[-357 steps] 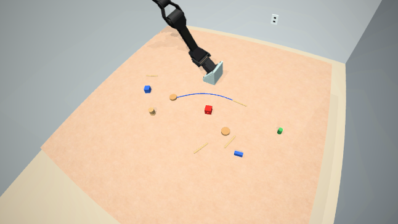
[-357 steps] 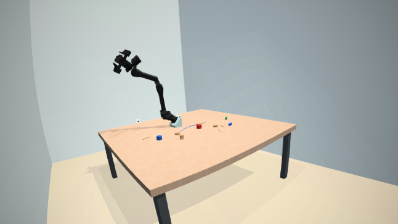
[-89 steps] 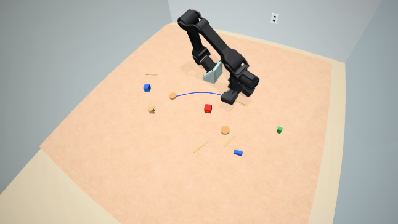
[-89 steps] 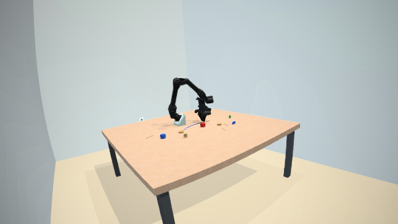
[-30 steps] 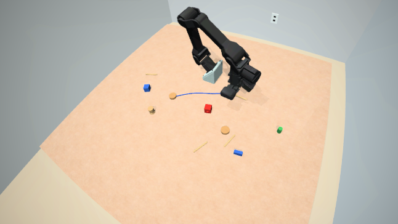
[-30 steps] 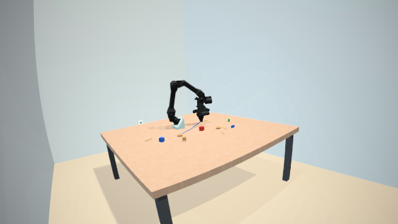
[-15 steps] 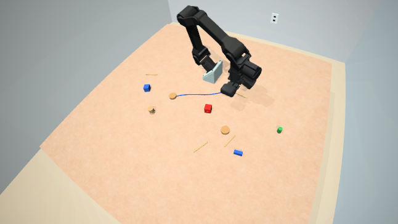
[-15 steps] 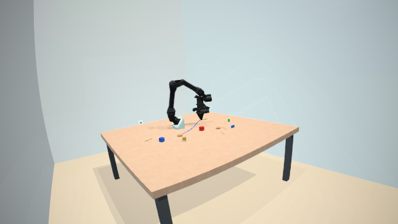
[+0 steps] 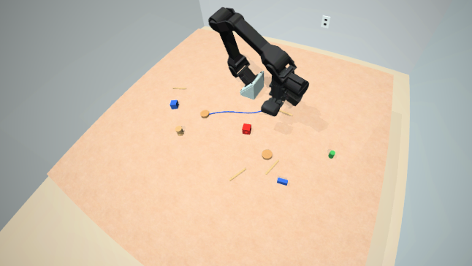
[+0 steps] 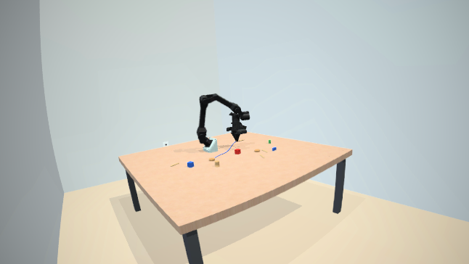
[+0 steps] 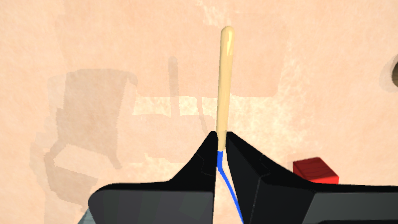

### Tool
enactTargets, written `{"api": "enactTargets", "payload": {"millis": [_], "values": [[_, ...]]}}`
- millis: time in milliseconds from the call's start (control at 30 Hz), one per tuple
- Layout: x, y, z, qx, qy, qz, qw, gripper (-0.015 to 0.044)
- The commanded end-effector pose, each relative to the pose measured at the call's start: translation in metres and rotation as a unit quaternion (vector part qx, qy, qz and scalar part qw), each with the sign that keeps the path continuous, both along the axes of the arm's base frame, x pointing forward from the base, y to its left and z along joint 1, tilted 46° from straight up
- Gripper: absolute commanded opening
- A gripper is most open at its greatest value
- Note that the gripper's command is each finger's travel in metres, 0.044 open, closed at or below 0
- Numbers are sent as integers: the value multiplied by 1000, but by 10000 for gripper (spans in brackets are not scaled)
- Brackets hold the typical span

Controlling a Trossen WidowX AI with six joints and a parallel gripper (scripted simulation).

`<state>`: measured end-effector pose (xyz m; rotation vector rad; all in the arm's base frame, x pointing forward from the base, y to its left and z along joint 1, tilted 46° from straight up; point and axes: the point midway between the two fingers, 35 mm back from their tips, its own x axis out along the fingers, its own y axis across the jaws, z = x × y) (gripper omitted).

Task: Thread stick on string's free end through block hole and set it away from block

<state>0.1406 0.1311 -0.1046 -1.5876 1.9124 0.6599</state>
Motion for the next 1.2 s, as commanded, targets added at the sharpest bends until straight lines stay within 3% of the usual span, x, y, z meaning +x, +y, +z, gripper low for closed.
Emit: {"api": "enactTargets", "payload": {"millis": [0,1167], "values": [[5,0,4,4,11,13,1000,0],[34,-20,28,28,160,121,979,0]]}}
